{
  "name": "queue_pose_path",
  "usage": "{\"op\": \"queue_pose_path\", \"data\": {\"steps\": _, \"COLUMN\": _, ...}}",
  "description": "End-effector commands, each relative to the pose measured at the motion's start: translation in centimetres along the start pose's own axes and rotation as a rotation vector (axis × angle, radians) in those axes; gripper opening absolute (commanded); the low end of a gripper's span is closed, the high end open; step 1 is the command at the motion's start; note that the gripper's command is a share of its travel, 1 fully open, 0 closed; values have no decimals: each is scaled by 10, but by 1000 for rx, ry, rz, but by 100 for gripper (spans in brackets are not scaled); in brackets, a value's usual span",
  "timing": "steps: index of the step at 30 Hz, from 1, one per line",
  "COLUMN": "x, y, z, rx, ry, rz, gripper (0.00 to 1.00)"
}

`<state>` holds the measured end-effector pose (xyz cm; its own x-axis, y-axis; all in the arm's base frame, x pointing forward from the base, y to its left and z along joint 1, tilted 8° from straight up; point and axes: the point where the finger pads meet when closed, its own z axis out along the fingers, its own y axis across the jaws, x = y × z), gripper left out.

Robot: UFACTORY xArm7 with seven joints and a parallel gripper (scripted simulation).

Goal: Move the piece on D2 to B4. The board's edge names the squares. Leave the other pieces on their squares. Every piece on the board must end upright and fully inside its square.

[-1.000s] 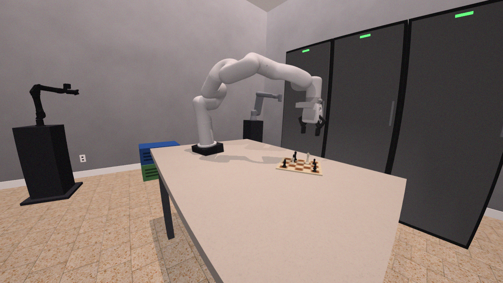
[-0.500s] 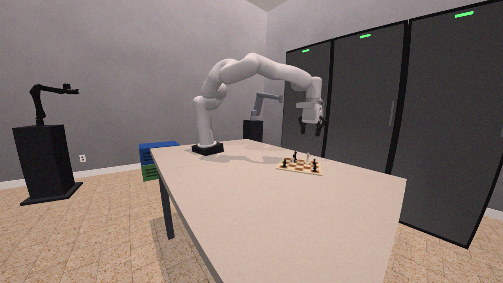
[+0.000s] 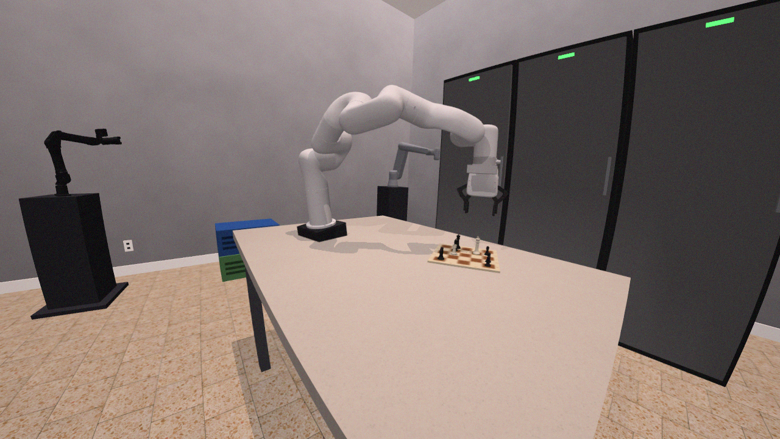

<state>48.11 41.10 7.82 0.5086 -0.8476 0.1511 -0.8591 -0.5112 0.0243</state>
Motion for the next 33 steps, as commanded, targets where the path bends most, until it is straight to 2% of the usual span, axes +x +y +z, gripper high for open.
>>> {"op": "queue_pose_path", "data": {"steps": 1, "x": -1, "y": -2, "z": 4, "rx": 3, "ry": -8, "rz": -202, "gripper": 100}}
{"op": "queue_pose_path", "data": {"steps": 2, "x": -1, "y": -2, "z": 5, "rx": 5, "ry": -7, "rz": -316, "gripper": 100}}
{"op": "queue_pose_path", "data": {"steps": 12, "x": 0, "y": -3, "z": 9, "rx": 13, "ry": -3, "rz": -683, "gripper": 100}}
{"op": "queue_pose_path", "data": {"steps": 13, "x": 0, "y": -3, "z": 9, "rx": 13, "ry": -4, "rz": -721, "gripper": 43}}
{"op": "queue_pose_path", "data": {"steps": 16, "x": 0, "y": -3, "z": 9, "rx": 13, "ry": -6, "rz": -835, "gripper": 43}}
{"op": "queue_pose_path", "data": {"steps": 18, "x": 0, "y": -3, "z": 9, "rx": 13, "ry": -6, "rz": -835, "gripper": 43}}
{"op": "queue_pose_path", "data": {"steps": 19, "x": 0, "y": -3, "z": 9, "rx": 11, "ry": -11, "rz": -947, "gripper": 43}}
{"op": "queue_pose_path", "data": {"steps": 21, "x": 0, "y": -3, "z": 9, "rx": 8, "ry": -16, "rz": -1012, "gripper": 43}}
{"op": "queue_pose_path", "data": {"steps": 33, "x": 0, "y": -3, "z": 9, "rx": 8, "ry": -17, "rz": -1018, "gripper": 43}}
